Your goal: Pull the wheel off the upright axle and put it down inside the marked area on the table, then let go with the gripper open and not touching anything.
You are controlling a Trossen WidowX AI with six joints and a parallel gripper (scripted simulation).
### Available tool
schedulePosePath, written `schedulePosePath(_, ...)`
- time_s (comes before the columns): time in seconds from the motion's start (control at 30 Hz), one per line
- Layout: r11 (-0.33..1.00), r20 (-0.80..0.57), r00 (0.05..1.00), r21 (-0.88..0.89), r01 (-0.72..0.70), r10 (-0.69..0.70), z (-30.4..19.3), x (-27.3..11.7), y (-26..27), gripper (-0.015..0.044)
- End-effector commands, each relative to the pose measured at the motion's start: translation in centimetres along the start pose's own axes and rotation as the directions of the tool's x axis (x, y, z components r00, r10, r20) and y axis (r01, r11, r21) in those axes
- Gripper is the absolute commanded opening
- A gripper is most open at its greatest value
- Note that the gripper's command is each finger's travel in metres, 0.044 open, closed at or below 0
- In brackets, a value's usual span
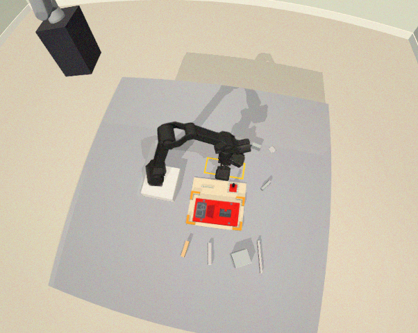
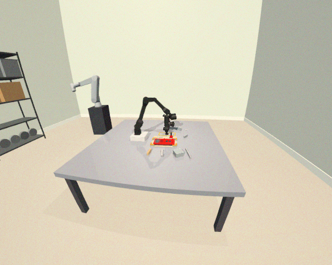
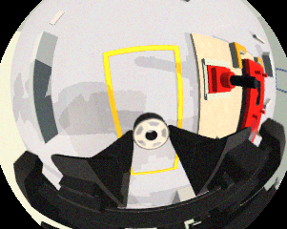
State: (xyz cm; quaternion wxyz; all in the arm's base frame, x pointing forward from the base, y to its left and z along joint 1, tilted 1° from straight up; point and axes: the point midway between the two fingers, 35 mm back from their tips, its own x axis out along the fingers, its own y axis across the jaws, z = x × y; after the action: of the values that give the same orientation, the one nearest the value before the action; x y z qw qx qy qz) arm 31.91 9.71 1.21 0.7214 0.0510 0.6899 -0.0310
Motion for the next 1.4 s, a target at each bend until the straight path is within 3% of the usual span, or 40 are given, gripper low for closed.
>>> schedulePosePath(0.0,1.000,0.000,1.000,0.000,0.000,0.000,0.0,0.0,0.0,0.0210)
schedulePosePath(0.13,1.000,0.000,1.000,0.000,0.000,0.000,0.1,-0.6,0.0,0.0300)
schedulePosePath(0.37,1.000,0.005,1.000,0.005,0.001,-0.002,0.0,-5.8,0.0,0.0300)
schedulePosePath(0.47,1.000,0.005,1.000,0.005,0.002,-0.002,0.0,-6.0,0.0,0.0300)
schedulePosePath(0.67,1.000,0.004,1.000,0.000,0.000,0.000,-2.9,-7.7,-1.1,0.0440)
schedulePosePath(0.93,1.000,-0.003,1.000,0.005,0.005,-0.005,-8.1,-10.5,-3.4,0.0440)
schedulePosePath(1.37,1.000,-0.003,1.000,0.005,0.005,-0.005,-8.2,-10.6,-3.5,0.0440)
